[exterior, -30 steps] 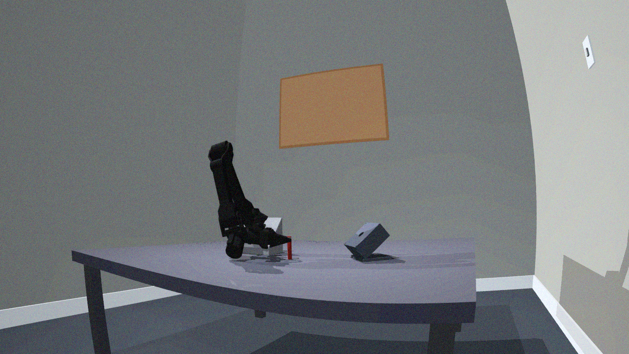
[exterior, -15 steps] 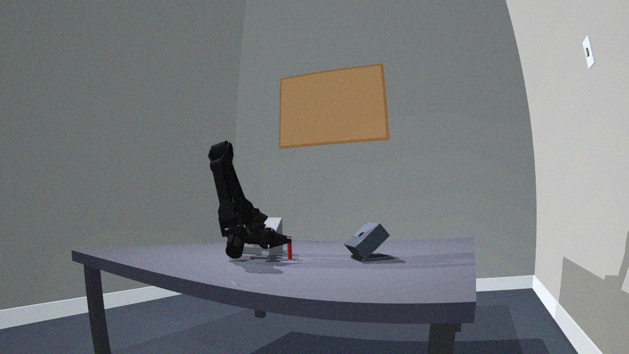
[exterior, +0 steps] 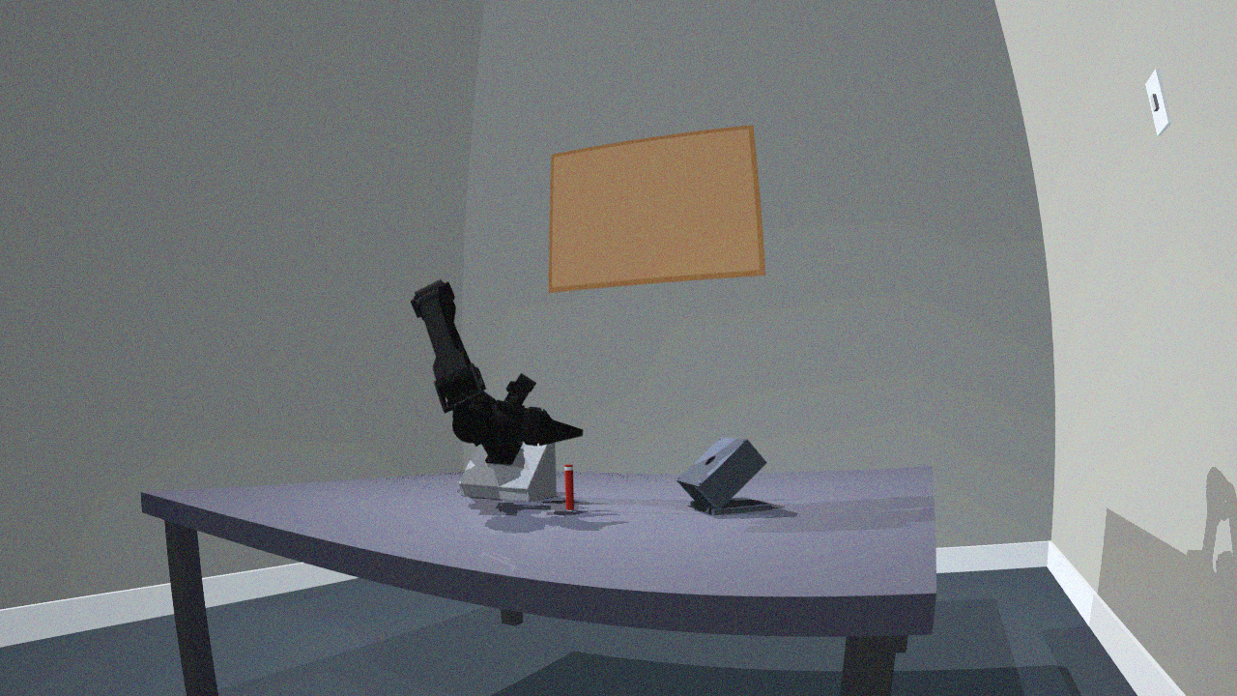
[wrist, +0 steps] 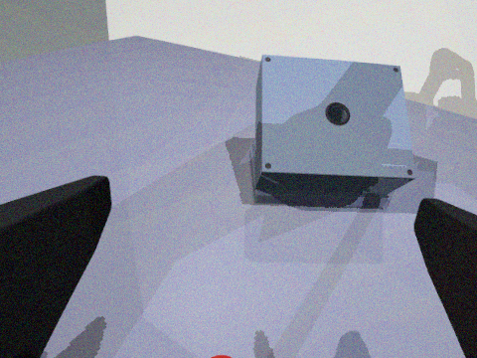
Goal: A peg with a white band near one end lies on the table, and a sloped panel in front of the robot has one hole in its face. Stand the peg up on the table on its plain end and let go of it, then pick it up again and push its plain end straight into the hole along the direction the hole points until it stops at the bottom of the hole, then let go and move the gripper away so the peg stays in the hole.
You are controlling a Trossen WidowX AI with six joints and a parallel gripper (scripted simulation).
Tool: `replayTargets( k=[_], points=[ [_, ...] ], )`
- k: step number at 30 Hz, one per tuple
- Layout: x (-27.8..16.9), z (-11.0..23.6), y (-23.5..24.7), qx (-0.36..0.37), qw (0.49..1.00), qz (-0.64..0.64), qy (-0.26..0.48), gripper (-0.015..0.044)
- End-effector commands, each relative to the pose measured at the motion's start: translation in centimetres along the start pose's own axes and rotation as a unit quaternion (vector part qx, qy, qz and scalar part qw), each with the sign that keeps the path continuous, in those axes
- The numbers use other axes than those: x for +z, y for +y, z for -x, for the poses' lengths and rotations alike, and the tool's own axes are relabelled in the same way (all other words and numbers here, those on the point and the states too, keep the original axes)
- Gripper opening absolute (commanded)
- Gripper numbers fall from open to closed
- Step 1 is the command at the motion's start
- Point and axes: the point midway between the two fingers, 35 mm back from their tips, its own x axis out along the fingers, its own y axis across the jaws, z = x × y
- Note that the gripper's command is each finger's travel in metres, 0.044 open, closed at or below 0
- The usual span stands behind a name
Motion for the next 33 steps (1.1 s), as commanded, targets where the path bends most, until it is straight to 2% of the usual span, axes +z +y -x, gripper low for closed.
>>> replayTargets(
  k=[1,7,13,23,33],
  points=[
    [3.8,0.7,0.0,-0.01,1.0,0.001,0.001,0.044],
    [8.7,2.5,0.9,-0.039,0.999,-0.009,-0.021,0.044],
    [8.7,2.5,1.0,-0.036,0.999,-0.018,-0.016,0.044],
    [6.4,1.1,1.6,0.029,0.987,-0.13,0.086,0.044],
    [4.0,0.2,2.7,0.085,0.95,-0.208,0.216,0.044]
  ],
)
